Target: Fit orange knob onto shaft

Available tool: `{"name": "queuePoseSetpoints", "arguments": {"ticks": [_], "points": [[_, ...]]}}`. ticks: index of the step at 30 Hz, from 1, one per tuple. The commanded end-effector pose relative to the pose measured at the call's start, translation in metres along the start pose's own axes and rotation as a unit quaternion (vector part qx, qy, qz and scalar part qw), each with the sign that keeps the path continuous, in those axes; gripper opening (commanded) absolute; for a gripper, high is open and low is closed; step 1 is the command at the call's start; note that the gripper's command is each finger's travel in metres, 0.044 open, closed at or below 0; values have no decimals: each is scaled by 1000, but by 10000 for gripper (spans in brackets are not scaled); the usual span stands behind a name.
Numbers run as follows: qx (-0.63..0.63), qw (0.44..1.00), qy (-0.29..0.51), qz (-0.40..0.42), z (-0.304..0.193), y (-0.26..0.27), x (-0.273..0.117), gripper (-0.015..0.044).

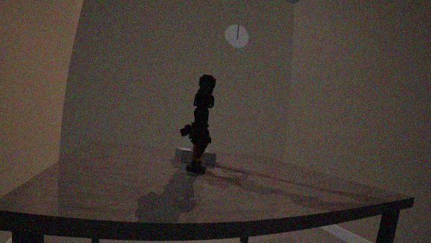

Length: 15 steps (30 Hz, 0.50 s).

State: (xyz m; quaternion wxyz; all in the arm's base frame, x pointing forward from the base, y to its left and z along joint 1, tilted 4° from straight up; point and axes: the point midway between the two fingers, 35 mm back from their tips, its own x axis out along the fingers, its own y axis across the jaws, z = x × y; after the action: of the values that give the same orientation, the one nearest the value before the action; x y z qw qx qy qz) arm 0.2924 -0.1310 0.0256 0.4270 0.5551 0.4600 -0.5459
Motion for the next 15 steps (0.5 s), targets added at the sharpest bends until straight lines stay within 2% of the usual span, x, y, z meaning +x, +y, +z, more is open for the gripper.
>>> {"name": "queuePoseSetpoints", "arguments": {"ticks": [1,11,15], "points": [[1,1000,-2,0,1,0,3,0],[0,1000,0,0,0,0,4,0],[0,1000,0,0,0,0,4,105]]}}
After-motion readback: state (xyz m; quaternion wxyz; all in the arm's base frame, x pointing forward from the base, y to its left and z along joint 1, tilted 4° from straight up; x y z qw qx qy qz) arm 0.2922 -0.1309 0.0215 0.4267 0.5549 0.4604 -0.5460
